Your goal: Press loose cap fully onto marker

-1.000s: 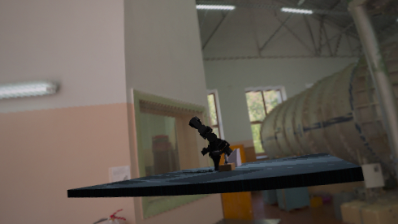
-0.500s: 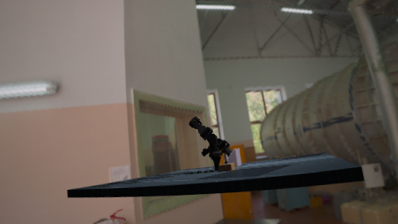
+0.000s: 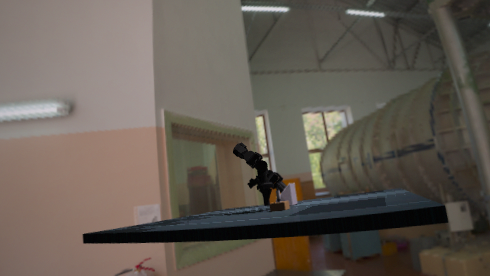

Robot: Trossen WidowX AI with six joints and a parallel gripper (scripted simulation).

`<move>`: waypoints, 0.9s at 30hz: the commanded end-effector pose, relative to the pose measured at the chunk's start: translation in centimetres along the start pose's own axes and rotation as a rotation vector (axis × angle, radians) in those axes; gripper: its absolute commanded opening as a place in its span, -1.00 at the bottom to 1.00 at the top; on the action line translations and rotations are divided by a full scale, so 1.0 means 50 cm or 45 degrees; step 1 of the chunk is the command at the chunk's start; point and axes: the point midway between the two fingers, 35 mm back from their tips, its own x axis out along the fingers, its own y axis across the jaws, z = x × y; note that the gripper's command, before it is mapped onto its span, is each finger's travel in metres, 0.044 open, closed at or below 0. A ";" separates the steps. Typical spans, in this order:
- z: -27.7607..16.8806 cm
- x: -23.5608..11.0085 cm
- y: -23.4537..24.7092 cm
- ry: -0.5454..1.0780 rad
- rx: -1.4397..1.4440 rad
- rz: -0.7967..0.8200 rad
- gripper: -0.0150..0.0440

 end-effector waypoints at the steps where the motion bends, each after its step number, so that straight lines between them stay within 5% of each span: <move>1: 0.001 -0.026 0.005 0.004 0.010 0.013 -0.49; 27: 0.001 -0.108 0.061 0.005 0.011 0.015 -0.49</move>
